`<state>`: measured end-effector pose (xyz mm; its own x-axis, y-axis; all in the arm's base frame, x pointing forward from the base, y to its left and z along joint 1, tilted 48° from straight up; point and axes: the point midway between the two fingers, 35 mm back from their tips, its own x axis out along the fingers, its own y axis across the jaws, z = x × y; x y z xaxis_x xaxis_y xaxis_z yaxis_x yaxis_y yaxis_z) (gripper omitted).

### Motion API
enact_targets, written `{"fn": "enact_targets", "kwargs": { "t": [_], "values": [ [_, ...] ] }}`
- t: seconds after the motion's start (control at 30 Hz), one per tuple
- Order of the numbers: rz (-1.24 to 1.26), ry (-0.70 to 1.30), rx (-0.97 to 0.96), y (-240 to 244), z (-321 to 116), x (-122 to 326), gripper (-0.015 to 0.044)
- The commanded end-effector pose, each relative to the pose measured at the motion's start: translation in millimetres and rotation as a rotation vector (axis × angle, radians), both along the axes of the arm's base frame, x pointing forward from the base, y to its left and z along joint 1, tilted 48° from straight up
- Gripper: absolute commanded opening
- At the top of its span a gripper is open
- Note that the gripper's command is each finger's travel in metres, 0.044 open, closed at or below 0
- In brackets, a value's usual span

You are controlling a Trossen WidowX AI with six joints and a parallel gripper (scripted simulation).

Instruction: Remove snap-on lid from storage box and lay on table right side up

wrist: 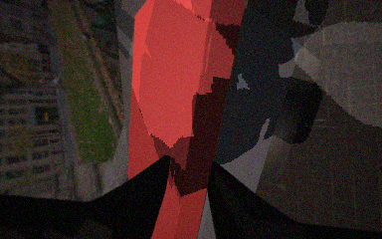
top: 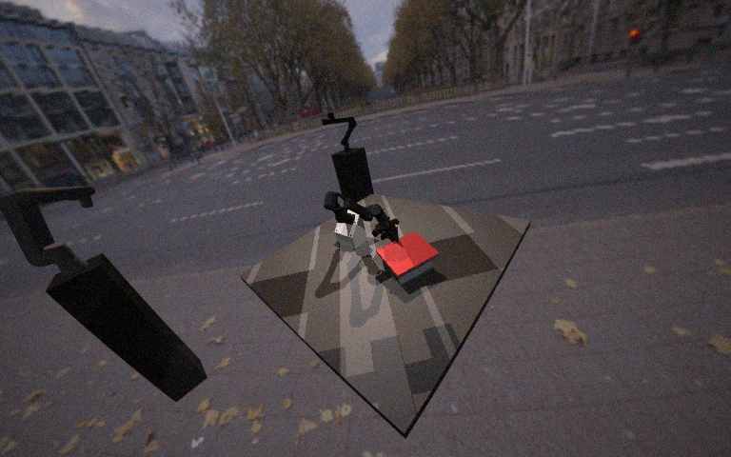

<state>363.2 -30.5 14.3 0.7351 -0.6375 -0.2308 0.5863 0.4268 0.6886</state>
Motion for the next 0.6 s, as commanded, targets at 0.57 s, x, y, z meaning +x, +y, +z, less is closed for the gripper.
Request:
{"fn": "enact_targets", "kwargs": {
  "t": [0.57],
  "values": [
    [-0.001,-0.008,0.003,19.2,22.4,8.5,0.0000]
  ]
}}
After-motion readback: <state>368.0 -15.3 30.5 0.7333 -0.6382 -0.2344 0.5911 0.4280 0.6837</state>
